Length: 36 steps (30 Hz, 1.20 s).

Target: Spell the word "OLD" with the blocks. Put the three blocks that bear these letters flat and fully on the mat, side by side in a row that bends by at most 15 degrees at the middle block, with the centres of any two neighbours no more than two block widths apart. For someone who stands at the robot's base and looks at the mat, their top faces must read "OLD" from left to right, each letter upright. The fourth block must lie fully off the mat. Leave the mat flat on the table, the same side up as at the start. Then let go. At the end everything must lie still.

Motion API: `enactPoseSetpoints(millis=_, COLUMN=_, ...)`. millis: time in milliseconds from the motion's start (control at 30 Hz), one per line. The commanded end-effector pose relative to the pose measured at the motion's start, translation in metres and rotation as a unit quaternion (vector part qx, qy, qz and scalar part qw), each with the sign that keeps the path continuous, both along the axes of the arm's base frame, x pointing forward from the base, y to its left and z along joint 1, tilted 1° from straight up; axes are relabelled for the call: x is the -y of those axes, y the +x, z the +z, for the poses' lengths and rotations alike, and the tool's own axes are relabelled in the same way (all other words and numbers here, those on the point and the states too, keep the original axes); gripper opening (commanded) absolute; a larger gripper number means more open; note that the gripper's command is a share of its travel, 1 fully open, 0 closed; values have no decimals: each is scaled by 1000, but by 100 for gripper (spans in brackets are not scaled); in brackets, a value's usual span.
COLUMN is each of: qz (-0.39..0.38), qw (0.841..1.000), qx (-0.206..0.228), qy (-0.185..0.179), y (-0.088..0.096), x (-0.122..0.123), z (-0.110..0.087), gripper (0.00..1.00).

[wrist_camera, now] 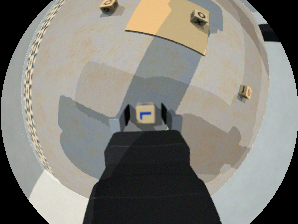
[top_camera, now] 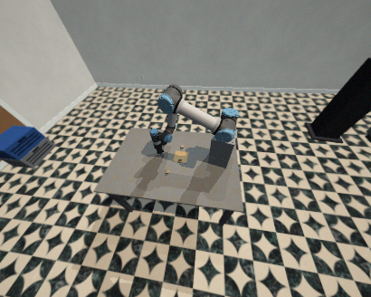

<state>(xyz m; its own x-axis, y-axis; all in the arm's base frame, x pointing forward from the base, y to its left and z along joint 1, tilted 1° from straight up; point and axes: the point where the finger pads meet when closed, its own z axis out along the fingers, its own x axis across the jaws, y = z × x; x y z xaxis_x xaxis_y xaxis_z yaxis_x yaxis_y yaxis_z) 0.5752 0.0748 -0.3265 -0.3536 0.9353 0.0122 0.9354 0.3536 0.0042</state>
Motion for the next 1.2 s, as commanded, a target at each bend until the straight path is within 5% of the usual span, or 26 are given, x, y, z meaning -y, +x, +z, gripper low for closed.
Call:
enactPoseSetpoints(millis=0, qz=0, qw=1000, qx=1, qy=0, y=1, x=0, z=1, gripper=100)
enactPoseSetpoints(millis=133, qz=0, qw=1000, qx=1, qy=0, y=1, x=0, z=1, gripper=100)
enactPoseSetpoints(millis=167, qz=0, qw=1000, qx=1, qy=0, y=1, x=0, z=1, gripper=79)
enactPoseSetpoints(millis=700, qz=0, qw=1000, qx=1, qy=0, y=1, x=0, z=1, gripper=79)
enactPoseSetpoints(millis=733, qz=0, qw=1000, qx=1, qy=0, y=1, x=0, z=1, gripper=49)
enactPoseSetpoints(millis=1167, qz=0, qw=1000, qx=1, qy=0, y=1, x=0, z=1, gripper=49)
